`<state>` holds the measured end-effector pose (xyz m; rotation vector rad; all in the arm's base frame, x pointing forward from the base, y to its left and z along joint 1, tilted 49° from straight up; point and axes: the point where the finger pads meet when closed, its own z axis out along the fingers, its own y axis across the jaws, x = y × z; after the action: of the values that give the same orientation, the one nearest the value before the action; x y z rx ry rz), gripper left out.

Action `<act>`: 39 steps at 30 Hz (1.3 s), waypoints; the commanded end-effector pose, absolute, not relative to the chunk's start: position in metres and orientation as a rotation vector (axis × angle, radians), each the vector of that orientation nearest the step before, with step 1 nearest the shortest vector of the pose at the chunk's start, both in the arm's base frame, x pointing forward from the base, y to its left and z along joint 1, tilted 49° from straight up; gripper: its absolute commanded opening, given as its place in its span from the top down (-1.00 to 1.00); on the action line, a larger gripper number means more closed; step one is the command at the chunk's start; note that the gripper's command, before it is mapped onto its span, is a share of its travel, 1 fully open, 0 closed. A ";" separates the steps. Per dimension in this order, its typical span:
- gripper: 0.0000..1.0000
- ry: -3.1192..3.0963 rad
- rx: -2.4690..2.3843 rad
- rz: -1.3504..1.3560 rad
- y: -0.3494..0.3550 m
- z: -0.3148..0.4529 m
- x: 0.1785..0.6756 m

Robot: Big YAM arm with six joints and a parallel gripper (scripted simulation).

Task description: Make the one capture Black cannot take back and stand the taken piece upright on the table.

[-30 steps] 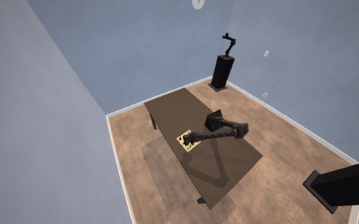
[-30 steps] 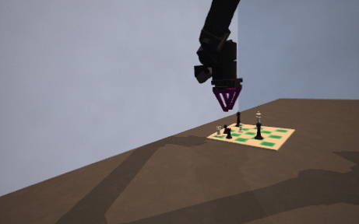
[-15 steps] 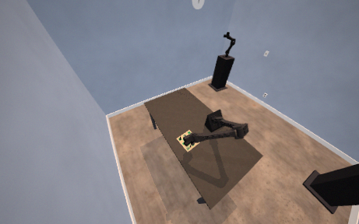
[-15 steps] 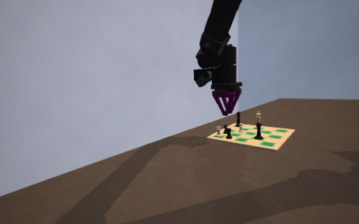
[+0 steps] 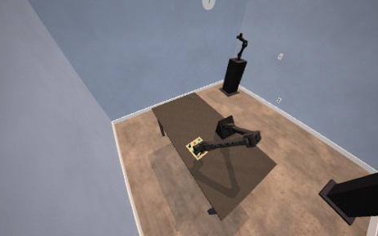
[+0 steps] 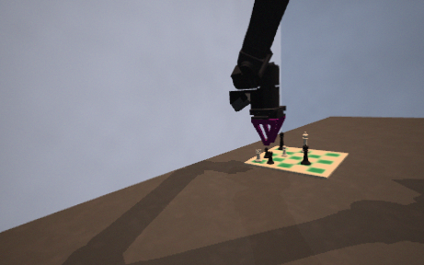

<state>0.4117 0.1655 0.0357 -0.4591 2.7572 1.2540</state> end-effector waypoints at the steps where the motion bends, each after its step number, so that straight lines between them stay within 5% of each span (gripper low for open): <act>1: 0.27 2.772 -0.422 1.260 0.167 0.028 0.413; 39: 0.27 2.778 -0.420 1.262 0.176 0.021 0.411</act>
<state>0.4129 0.1741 0.0282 -0.4398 2.7590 1.2550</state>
